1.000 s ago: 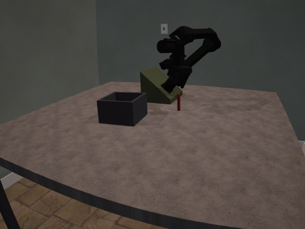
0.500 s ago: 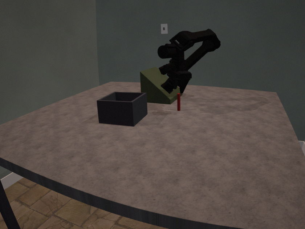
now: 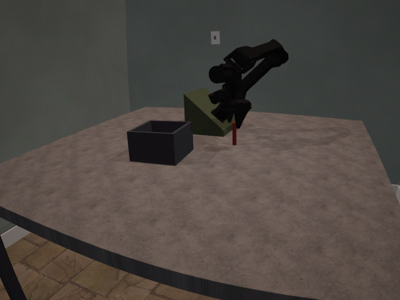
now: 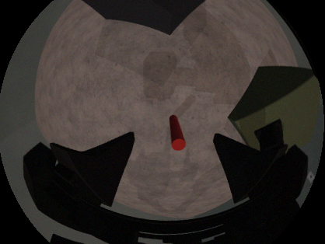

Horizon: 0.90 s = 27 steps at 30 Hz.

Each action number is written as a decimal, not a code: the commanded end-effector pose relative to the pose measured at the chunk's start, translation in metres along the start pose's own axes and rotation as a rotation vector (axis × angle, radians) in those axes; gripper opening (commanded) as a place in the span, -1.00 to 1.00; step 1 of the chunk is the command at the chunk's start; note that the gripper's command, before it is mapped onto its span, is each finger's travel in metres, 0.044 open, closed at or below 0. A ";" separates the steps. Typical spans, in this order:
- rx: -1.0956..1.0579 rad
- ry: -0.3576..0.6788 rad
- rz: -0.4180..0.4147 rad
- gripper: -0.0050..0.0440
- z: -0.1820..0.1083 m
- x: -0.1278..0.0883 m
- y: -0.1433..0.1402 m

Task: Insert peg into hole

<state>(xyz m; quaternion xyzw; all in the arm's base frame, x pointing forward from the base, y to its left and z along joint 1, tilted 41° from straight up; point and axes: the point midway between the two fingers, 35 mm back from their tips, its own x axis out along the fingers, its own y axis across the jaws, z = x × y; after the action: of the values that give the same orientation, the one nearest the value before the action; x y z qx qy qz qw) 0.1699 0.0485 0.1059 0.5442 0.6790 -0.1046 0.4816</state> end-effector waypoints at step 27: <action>0.005 0.014 0.002 0.22 -0.004 0.031 -0.002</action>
<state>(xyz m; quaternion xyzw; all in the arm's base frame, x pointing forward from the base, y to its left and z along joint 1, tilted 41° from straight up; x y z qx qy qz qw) 0.1686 0.0685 0.0845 0.5446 0.6808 -0.1032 0.4787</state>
